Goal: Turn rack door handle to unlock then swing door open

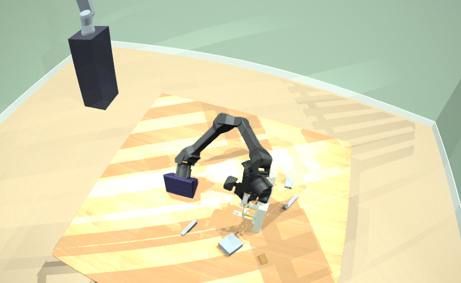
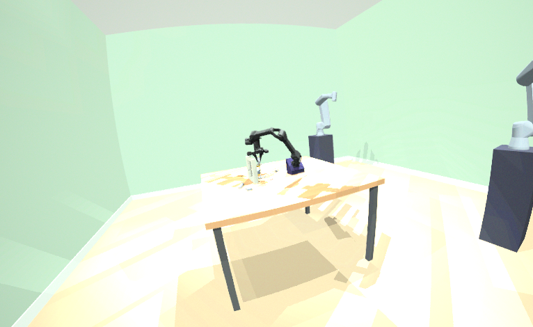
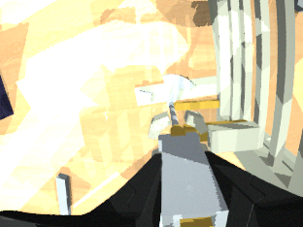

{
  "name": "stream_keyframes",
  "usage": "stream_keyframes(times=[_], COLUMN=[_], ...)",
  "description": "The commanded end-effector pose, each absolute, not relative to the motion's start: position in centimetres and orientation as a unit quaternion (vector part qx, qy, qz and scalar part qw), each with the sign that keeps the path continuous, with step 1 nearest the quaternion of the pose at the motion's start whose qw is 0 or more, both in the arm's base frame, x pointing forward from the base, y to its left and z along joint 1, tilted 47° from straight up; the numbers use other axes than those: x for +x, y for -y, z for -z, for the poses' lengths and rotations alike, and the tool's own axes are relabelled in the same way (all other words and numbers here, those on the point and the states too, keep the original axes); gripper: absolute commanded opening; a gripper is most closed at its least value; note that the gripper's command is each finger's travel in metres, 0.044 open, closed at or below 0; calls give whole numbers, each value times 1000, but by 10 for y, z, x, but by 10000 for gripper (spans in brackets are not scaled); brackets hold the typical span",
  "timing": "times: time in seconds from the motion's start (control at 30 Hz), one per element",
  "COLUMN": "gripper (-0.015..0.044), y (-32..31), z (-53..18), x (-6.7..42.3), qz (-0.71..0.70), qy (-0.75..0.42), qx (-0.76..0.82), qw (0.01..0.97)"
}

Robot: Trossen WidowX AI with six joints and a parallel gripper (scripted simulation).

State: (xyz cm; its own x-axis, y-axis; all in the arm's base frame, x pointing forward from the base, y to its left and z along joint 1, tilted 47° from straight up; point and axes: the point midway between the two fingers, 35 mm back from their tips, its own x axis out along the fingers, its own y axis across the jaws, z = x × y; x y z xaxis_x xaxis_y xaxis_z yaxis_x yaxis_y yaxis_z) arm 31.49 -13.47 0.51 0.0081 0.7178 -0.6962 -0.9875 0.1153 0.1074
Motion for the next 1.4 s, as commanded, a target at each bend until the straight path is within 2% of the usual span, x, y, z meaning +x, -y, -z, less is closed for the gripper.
stream_keyframes(times=[0.0, 1.37], gripper=[9, 9], y=[133, 81], z=[-7, -59], x=[311, 251], qz=[-614, -433], qy=[-343, -556], qx=[-183, 102], qw=[687, 703])
